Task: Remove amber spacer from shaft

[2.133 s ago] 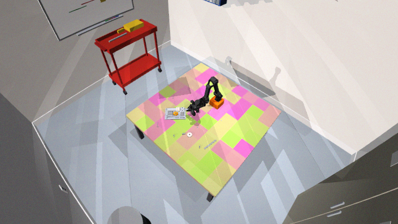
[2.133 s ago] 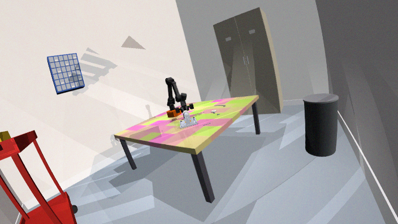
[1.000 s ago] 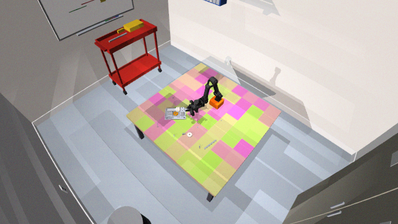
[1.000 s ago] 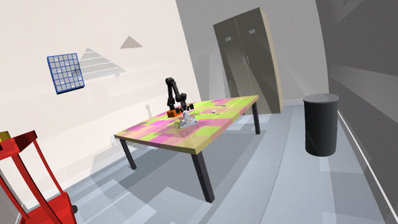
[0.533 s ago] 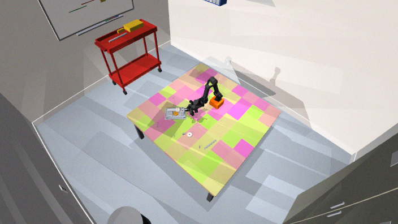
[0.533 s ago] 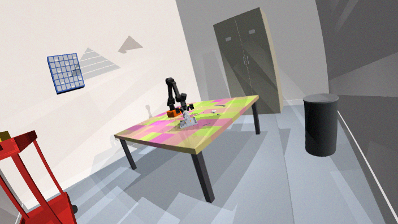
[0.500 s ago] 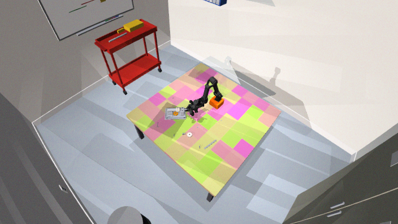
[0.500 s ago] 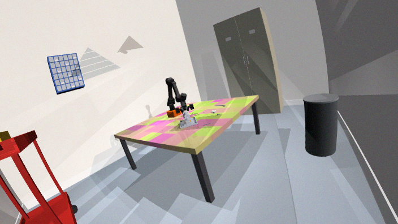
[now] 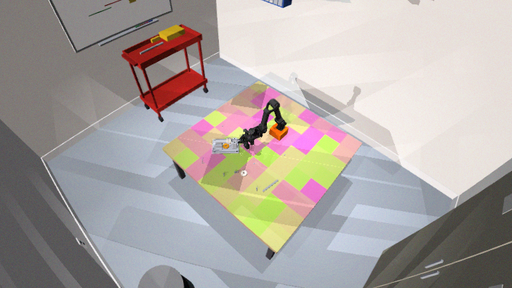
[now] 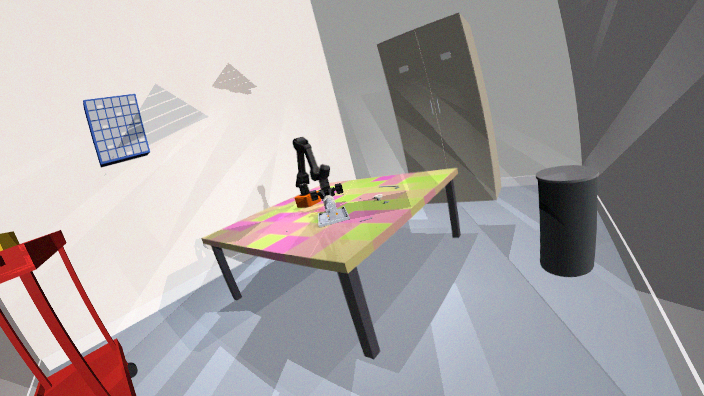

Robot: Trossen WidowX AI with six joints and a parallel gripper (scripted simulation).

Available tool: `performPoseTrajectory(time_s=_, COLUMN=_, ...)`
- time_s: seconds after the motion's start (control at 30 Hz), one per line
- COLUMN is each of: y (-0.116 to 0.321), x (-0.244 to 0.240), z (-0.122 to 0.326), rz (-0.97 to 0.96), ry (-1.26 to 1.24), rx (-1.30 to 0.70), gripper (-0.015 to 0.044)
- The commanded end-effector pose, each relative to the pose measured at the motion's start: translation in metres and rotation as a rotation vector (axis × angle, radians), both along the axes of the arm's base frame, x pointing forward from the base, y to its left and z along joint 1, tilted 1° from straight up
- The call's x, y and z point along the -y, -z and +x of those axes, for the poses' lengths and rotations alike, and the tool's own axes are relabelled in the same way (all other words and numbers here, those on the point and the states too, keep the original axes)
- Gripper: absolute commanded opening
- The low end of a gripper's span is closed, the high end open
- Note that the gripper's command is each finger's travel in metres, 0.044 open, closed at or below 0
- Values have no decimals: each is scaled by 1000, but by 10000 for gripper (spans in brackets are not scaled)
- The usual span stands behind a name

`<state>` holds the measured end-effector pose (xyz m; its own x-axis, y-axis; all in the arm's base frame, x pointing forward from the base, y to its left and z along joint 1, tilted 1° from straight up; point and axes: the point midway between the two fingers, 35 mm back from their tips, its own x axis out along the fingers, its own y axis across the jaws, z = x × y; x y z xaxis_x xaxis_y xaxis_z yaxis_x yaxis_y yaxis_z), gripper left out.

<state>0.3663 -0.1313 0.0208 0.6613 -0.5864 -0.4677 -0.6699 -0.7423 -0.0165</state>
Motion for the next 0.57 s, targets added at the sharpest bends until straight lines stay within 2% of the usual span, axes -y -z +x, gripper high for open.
performPoseTrajectory(time_s=0.0, y=-1, x=3, z=3, rz=-3, ry=-1, rx=1, gripper=0)
performPoseTrajectory(time_s=0.07, y=-1, x=3, z=3, rz=-3, ry=-1, rx=1, gripper=0)
performPoseTrajectory(time_s=0.53, y=-3, x=-3, z=-3, rz=0, ry=0, rx=-1, gripper=368)
